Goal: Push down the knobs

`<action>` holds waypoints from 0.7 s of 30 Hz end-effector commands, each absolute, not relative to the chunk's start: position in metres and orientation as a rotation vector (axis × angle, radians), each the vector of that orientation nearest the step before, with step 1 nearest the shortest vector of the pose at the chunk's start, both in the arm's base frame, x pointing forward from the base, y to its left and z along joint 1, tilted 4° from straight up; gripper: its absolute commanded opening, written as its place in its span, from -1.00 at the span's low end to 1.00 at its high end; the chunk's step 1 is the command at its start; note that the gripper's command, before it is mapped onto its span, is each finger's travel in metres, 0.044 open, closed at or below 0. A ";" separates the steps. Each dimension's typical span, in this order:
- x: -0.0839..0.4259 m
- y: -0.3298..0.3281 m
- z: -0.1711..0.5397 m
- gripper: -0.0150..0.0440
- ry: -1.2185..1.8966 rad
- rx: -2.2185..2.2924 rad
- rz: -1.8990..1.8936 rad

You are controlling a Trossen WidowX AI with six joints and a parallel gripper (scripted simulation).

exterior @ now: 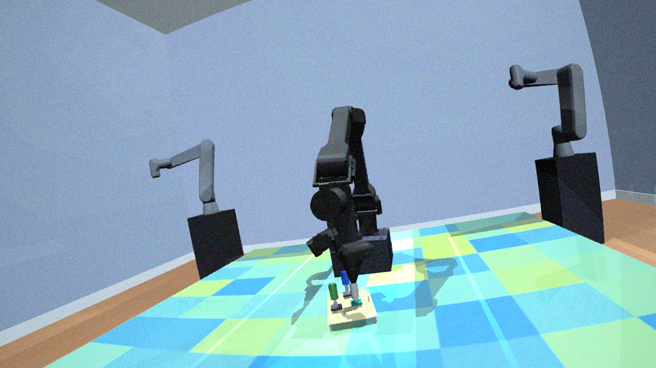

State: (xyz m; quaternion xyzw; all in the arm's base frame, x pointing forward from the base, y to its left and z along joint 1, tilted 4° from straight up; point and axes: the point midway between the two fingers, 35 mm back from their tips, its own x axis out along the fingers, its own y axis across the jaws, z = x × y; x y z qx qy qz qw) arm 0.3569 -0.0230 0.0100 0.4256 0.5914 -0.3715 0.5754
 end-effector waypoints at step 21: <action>0.362 -0.033 0.035 -0.22 1.324 0.911 -0.843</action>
